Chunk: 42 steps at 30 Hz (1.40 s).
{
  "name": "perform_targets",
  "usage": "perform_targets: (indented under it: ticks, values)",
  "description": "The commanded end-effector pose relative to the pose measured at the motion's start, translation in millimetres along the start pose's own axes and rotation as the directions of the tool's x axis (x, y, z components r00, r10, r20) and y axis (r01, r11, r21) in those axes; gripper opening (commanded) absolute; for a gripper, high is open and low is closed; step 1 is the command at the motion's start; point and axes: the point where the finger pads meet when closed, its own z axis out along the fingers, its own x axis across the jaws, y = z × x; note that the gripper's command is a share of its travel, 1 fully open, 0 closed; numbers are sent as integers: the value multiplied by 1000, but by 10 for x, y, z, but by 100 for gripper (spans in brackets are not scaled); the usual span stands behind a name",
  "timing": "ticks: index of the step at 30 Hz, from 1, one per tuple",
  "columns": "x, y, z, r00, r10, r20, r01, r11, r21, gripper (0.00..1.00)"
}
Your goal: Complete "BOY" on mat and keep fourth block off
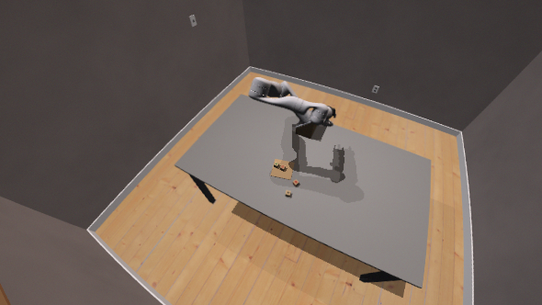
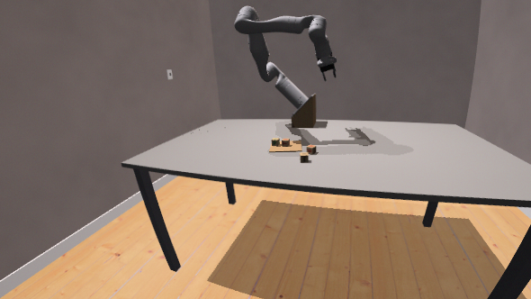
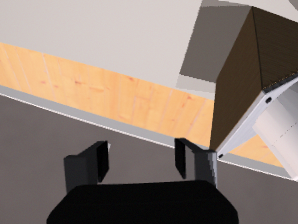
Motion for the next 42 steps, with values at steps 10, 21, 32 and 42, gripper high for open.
perform_targets:
  ticks: [10, 21, 32, 42]
  values:
    - [-4, 5, -3, 1000, -1, 1, 1, 1000, 1, 100]
    - [1, -17, -6, 1000, -1, 0, 1, 1000, 6, 100]
    - [200, -747, -145, 1000, 10, -30, -5, 985, 174, 100]
    - [621, -1821, -562, 994, 34, -100, 12, 906, 424, 100]
